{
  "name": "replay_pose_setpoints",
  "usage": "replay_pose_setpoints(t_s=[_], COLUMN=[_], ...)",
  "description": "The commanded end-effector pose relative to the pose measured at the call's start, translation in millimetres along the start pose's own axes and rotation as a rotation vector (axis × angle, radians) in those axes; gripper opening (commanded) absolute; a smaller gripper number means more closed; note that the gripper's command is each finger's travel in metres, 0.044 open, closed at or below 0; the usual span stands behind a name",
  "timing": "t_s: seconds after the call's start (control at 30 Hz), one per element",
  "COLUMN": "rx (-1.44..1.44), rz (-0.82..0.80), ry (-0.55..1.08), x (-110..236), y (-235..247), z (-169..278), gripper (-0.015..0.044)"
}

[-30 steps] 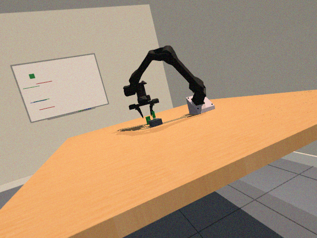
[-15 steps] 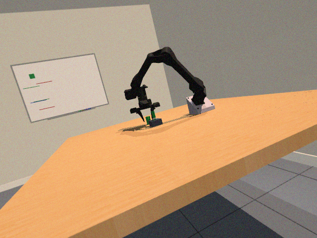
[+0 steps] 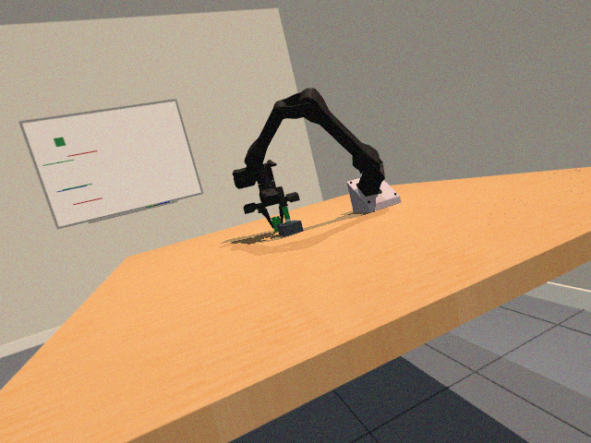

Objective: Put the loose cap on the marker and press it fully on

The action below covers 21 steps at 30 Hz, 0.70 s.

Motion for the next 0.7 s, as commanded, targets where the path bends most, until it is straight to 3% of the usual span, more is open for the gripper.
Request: replay_pose_setpoints(t_s=[0.0,0.13,0.67], rx=[-0.004,-0.004,-0.005], rz=[0.002,0.002,0.002], ry=[-0.006,-0.006,-0.004], x=[0,4,55], y=[0,0,0], z=[0,0,1], gripper=[0.0088,0.0003,0.0000])
Point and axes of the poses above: the point midway between the two fingers, 35 mm back from their tips, its own x axis back along the fingers, its own y axis across the jaws, z = x × y, the point moved 5 cm from there along x, back along the fingers, and after that the axes turned 13 degrees about -x, right-handed, at the moved point
